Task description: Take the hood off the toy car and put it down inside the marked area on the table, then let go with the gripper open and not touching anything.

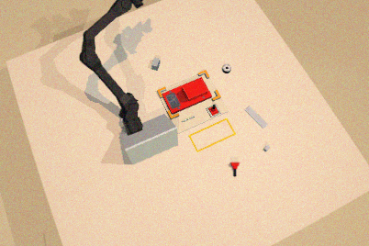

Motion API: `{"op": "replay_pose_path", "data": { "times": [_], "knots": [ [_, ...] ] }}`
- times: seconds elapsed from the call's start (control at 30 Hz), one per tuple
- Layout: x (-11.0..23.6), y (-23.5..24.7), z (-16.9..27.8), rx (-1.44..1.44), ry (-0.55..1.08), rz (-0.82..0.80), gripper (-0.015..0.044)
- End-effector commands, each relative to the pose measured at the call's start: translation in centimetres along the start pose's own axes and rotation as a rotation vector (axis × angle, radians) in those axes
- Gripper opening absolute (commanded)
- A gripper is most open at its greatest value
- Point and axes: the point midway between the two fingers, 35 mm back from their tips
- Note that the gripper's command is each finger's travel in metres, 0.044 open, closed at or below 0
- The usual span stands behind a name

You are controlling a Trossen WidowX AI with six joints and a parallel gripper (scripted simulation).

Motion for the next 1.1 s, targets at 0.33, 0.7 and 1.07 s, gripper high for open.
{"op": "replay_pose_path", "data": {
  "times": [0.33,0.7,1.07],
  "knots": [
    [1.0,-4.6,19.6,-0.403,0.510,0.065,0.0440],
    [7.3,-4.1,33.0,-0.815,0.886,0.086,0.0440],
    [16.9,0.4,41.5,-1.412,1.201,0.091,0.0440]
  ]
}}
Point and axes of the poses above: the point midway between the two fingers, 35 mm back from their tips, its own x axis back along the fingers, its own y axis across the jaws, z = x × y, and after that the axes turned 9 degrees about -x, right-handed
